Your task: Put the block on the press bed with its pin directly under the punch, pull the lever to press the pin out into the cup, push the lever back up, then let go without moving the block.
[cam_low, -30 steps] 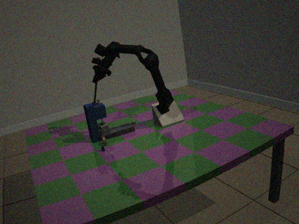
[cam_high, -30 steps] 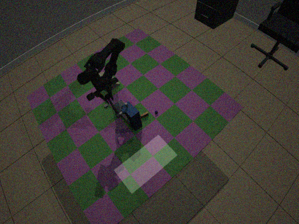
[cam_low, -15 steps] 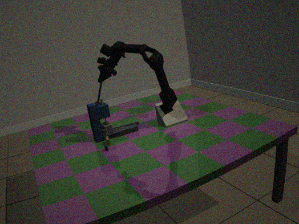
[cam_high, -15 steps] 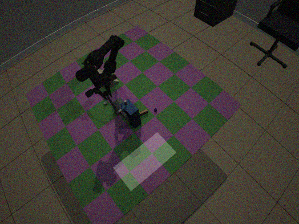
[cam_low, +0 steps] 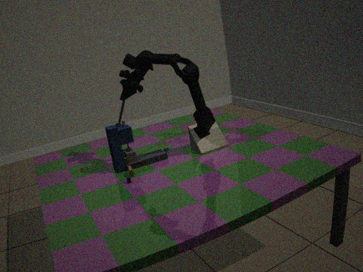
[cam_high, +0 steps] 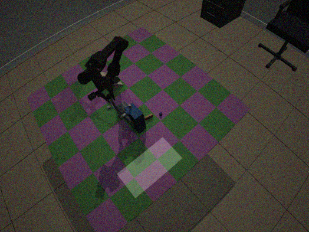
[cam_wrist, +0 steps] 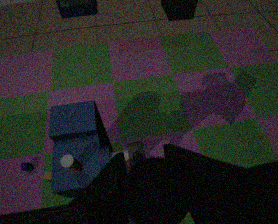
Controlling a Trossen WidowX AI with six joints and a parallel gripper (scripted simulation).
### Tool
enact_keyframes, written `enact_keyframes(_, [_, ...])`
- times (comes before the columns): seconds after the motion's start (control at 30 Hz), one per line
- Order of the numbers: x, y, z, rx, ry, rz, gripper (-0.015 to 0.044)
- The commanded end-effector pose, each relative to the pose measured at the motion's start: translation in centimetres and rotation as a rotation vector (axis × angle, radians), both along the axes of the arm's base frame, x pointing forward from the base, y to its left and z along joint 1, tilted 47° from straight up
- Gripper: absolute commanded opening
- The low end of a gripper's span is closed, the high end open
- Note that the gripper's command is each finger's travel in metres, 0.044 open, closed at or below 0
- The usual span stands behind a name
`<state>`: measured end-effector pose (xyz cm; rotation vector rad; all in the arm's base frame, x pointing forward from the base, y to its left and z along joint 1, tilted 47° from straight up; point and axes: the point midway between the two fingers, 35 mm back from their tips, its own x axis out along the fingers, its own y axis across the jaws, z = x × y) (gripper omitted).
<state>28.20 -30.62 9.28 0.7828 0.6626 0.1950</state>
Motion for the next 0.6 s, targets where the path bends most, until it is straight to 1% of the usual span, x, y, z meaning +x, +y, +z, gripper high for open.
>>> enact_keyframes(0.0, [-0.47,0.23,-0.24,0.006,0.012,-0.001,0.0])
enact_keyframes(0.57, [-1.17,0.59,-0.53,0.006,0.013,-0.001,0.0])
